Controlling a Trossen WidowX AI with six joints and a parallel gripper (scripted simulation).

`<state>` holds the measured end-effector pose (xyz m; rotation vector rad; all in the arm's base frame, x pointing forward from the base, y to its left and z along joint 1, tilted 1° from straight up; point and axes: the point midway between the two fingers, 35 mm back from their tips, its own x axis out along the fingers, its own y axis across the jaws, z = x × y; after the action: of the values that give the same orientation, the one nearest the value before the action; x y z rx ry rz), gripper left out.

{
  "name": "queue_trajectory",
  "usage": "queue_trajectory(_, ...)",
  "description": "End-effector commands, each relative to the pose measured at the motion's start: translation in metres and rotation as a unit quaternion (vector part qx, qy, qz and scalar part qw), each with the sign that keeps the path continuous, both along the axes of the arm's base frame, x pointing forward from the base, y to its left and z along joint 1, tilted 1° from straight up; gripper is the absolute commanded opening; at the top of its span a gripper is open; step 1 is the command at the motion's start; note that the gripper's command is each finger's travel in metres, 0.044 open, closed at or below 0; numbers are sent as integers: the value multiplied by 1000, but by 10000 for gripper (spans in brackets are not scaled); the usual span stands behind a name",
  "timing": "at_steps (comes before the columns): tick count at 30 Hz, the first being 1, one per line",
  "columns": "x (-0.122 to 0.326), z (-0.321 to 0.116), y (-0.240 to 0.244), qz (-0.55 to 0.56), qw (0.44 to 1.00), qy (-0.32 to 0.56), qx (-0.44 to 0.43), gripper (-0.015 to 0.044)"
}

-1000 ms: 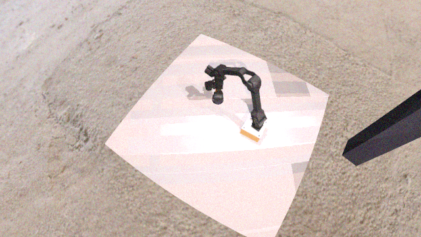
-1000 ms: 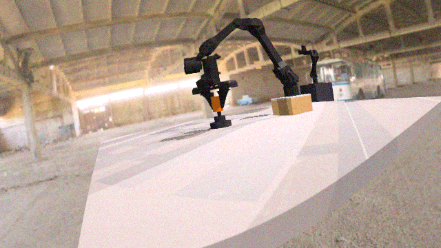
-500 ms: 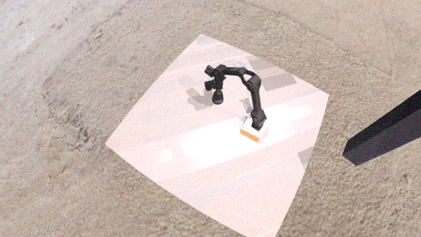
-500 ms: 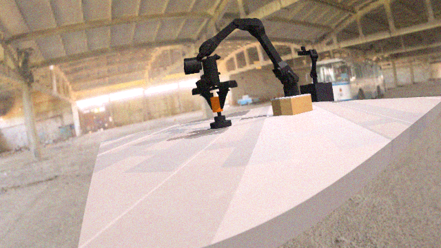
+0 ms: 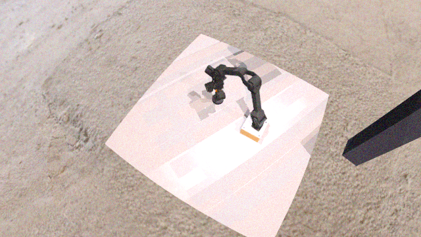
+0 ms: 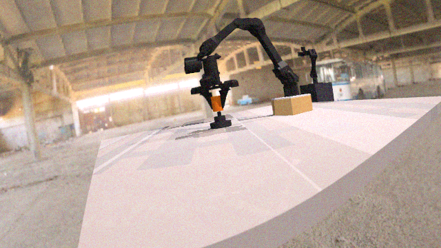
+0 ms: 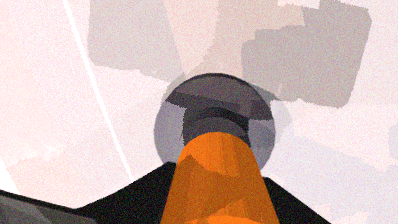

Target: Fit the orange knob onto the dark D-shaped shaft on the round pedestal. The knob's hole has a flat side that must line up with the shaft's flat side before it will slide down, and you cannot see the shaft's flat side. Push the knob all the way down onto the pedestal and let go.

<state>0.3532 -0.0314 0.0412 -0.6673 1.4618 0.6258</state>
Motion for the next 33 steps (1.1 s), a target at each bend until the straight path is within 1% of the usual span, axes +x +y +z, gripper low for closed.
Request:
queue_trajectory(1,-2,2,0,9,1000,-4,-2,0)
queue_trajectory(8,-1,-3,-1,9,1000,-4,-2,0)
queue_trajectory(23,-1,2,0,9,1000,-4,-2,0)
queue_trajectory(26,-1,2,0,35,999,-3,-3,0)
queue_trajectory(30,0,3,0,108,994,-2,-4,0)
queue_trajectory(33,0,3,0,113,994,-1,-4,0)
